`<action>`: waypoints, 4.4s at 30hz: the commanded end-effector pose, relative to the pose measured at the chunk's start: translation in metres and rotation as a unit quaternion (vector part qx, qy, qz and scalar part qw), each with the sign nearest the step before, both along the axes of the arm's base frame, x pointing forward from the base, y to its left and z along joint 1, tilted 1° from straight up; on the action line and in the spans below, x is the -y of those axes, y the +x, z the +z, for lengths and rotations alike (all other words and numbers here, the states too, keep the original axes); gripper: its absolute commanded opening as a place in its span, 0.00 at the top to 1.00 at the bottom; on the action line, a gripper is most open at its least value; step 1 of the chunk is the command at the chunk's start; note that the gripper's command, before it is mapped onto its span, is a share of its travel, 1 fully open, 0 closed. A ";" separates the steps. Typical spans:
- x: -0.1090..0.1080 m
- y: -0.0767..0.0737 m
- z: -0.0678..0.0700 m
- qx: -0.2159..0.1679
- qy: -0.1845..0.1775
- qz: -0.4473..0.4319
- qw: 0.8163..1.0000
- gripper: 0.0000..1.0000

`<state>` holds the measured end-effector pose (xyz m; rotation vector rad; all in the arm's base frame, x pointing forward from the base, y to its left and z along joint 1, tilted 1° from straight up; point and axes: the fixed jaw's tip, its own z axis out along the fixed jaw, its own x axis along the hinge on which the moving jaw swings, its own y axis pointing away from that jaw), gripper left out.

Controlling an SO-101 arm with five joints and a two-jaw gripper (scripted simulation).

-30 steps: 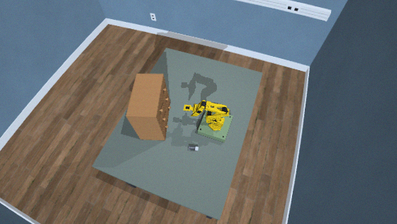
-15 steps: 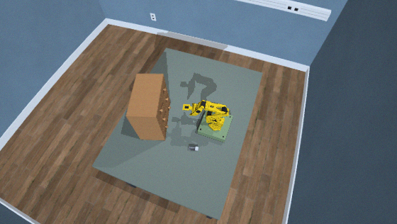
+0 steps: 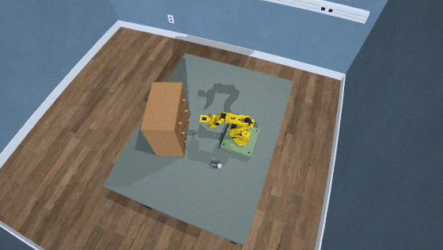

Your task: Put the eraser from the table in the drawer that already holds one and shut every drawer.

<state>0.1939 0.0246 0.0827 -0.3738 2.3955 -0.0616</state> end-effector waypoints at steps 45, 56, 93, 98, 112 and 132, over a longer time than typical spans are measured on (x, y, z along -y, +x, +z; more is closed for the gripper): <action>0.043 0.065 -0.023 0.213 -0.195 0.055 0.956 0.69; 0.052 0.066 -0.024 0.242 -0.235 0.057 0.940 0.72; 0.041 0.102 -0.060 0.248 -0.229 0.081 0.938 0.79; 0.040 0.104 -0.063 0.248 -0.229 0.082 0.938 0.79; 0.040 0.104 -0.063 0.248 -0.229 0.082 0.938 0.79; 0.038 0.105 -0.066 0.249 -0.228 0.085 0.937 0.79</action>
